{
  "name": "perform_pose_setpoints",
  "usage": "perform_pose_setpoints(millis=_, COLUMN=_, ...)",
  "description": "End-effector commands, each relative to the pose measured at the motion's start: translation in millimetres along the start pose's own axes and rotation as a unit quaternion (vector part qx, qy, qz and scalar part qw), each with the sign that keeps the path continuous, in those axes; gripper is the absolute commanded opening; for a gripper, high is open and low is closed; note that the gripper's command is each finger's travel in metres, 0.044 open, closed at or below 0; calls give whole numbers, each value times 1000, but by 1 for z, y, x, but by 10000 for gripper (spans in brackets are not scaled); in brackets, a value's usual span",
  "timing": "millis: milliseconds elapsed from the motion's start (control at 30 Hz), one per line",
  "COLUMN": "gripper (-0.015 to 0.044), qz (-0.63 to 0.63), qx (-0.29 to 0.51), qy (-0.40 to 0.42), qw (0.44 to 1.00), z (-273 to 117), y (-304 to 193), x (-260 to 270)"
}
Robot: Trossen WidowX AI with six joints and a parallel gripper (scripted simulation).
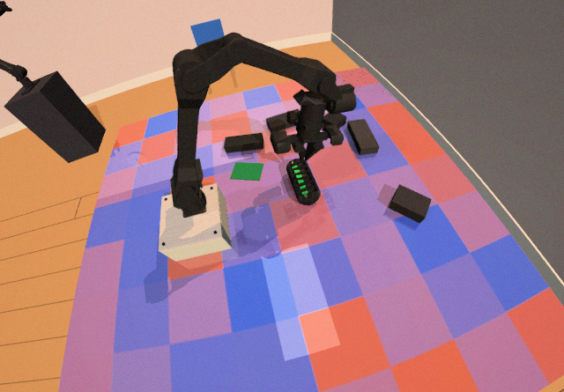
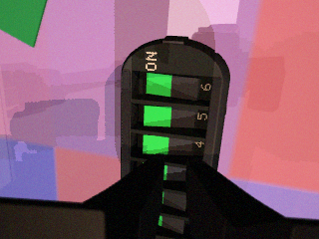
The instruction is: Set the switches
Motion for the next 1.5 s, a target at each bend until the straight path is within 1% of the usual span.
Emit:
perform_pose_setpoints(millis=0, gripper=0, qz=2, qx=-3, qy=22, qw=1000, z=7, y=8, x=-22)
perform_pose_setpoints(millis=267, gripper=0, qz=3, qx=-2, qy=63, qw=998, z=29, y=22, x=-59)
perform_pose_setpoints(millis=433, gripper=0, qz=3, qx=-2, qy=64, qw=998, z=31, y=22, x=-61)
perform_pose_setpoints(millis=1467, gripper=0, qz=3, qx=-3, qy=65, qw=998, z=79, y=21, x=-71)
Point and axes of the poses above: the point midway between the two fingers, 35 mm back from their tips, its own z axis out along the fingers, its own x axis across the jaws, y = z × x, the point moved 10 cm from there along -z, back along the fingers, and after that the axes turned 3 degrees about -z, right-handed, at the moved point
